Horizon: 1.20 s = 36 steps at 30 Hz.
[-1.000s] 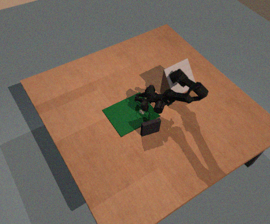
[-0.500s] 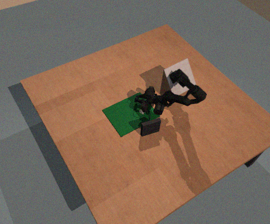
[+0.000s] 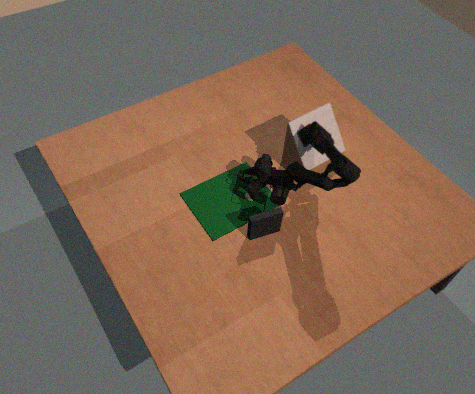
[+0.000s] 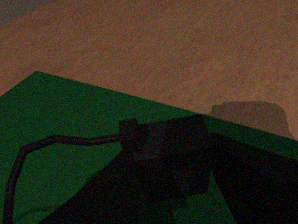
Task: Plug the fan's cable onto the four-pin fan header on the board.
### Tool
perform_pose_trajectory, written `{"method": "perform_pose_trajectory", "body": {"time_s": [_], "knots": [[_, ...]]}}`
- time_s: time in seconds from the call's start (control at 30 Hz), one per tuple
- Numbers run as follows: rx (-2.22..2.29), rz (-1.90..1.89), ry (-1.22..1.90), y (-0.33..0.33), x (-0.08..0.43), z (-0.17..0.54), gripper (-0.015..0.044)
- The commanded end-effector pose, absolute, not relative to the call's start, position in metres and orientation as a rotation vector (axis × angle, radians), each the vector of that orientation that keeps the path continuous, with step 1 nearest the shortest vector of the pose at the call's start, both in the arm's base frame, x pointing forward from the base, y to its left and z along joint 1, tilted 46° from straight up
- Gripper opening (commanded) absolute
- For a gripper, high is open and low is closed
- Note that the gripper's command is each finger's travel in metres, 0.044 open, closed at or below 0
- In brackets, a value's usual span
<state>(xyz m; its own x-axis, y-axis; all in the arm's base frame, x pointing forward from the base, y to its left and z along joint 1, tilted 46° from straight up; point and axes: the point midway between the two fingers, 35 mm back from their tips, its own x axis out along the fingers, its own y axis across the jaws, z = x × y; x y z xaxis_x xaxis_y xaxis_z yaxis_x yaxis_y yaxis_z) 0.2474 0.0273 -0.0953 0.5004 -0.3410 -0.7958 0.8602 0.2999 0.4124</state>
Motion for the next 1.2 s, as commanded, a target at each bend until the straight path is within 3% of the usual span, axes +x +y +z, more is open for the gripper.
{"method": "perform_pose_trajectory", "body": {"time_s": [0.0, 1.17], "knots": [[0.951, -0.879, 0.645, 0.0295, 0.2484, -0.0977, 0.0], [0.951, -0.877, 0.653, 0.0359, 0.2484, -0.1036, 0.0]]}}
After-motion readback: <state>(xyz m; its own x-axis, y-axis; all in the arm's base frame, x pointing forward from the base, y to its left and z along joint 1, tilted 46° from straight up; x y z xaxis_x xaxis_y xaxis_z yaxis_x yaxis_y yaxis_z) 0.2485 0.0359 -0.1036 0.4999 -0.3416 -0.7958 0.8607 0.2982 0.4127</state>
